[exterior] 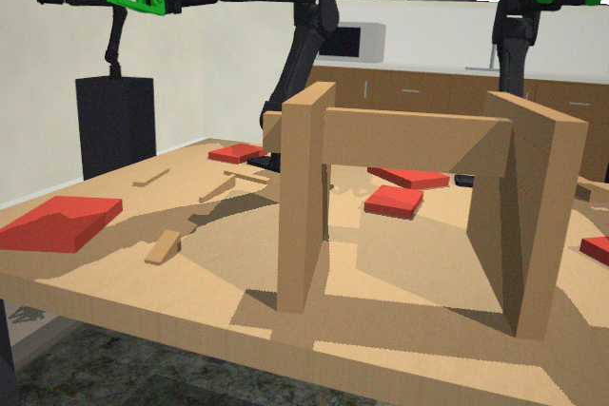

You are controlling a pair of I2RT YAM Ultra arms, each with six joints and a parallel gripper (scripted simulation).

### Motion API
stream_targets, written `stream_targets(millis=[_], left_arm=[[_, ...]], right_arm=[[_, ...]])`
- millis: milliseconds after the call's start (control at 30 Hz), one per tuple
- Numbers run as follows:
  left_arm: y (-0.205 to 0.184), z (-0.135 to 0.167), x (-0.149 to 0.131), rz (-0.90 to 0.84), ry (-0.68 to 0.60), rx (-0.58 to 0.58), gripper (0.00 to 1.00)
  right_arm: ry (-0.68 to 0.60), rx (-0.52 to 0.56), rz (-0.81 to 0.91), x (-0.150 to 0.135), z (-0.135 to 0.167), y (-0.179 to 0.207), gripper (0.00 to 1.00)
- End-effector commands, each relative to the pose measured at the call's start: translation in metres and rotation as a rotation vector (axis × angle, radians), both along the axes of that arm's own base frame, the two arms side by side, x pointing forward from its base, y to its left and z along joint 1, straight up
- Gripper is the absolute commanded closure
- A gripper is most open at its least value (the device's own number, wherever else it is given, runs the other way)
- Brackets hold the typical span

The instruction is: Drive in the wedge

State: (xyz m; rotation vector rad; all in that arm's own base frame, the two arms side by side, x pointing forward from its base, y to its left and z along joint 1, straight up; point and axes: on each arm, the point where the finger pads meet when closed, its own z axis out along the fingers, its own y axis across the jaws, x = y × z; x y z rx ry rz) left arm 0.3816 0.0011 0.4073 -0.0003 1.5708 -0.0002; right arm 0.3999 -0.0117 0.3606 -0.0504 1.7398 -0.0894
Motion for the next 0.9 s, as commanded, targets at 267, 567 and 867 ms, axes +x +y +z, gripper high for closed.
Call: stream_targets(millis=[267, 567, 867], left_arm=[[-0.003, 0.004, -0.001, -0.006, -0.01, 0.006, 0.56], [-0.003, 0.004, -0.001, -0.006, -0.01, 0.006, 0.56], [-0.003, 0.004, -0.001, -0.006, -0.01, 0.006, 0.56]], right_arm=[[0.251, -0.165, -0.007, 0.015, -0.051, -0.025, 0.62], [0.469, -0.246, 0.023, 0.017, -0.106, -0.042, 0.62], [0.676, -0.311, 0.072, 0.009, -0.154, -0.057, 0.62]])
